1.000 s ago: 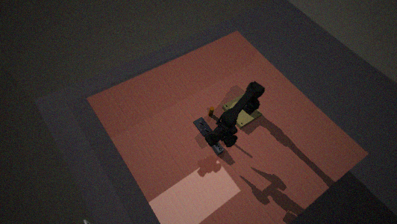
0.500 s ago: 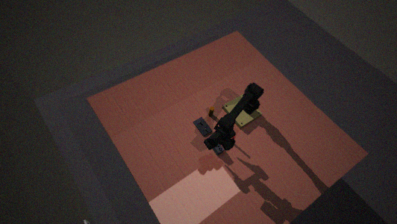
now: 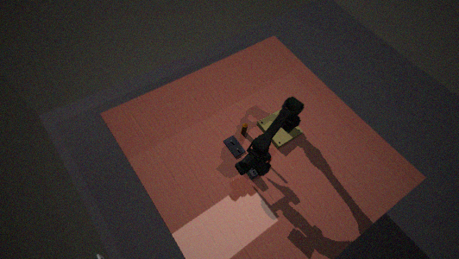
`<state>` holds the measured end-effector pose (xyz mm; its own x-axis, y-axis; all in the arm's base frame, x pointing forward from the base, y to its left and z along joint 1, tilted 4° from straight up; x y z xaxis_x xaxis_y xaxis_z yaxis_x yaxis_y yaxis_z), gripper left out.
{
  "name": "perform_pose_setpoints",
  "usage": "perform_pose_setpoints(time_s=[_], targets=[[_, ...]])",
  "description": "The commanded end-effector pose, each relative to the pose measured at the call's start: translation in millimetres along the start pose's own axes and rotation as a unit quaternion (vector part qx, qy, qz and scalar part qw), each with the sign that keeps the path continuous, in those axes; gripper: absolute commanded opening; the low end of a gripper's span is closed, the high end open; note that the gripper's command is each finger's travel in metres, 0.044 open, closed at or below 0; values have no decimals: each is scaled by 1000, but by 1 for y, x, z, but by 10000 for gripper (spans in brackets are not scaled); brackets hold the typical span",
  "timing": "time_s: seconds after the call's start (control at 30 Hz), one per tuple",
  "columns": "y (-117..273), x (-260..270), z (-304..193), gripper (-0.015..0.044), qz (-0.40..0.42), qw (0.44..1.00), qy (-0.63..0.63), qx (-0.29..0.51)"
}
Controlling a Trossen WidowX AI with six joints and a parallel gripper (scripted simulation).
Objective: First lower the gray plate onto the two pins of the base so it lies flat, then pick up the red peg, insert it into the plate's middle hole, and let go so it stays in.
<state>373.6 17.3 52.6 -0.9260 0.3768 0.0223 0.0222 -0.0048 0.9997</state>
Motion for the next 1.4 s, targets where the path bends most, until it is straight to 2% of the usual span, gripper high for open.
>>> perform_pose_setpoints(time_s=[0.0,0.67,1.1,1.37], targets=[[-10,1,0,440,5,1000,2,0],[-40,3,-1,440,5,1000,2,0],[-40,3,-1,99,5,1000,2,0],[-40,3,-1,45,5,1000,2,0]])
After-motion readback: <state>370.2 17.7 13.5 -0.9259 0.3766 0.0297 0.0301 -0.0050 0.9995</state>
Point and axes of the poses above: the point midway between the two fingers, 35 mm back from their tips, its own y axis back along the fingers, its own x axis across the jaws, z = x × y, the point moved 1 cm from there along y, back along the fingers, and after that the axes turned 7 degrees about -y, right-handed, at the moved point
